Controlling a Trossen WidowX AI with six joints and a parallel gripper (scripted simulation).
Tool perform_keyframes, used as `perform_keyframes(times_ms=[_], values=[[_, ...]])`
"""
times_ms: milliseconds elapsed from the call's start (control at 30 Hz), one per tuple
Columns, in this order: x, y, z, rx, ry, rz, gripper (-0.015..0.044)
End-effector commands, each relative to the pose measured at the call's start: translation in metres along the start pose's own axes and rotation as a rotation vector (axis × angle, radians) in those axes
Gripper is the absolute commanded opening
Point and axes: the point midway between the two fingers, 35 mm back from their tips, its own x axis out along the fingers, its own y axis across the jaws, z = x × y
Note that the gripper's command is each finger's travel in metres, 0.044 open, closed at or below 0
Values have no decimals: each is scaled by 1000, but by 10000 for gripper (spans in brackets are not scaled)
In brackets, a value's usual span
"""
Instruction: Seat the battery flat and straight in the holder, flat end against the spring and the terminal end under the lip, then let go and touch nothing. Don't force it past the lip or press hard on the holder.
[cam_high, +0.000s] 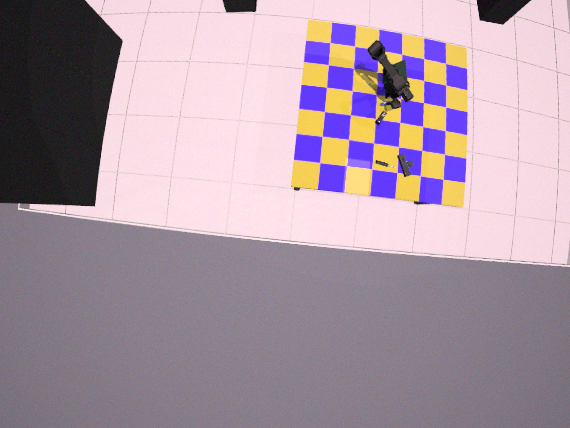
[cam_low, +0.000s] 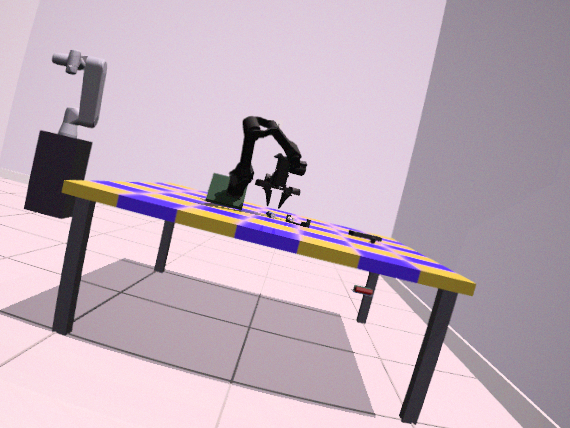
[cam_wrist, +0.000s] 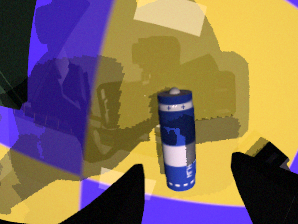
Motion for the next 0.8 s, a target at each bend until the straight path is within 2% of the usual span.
perform_keyframes(times_ms=[0, 767], values=[[7, 0, 0, -7, 3, 1, 234], [40, 2, -1, -6, 8, 3, 234]])
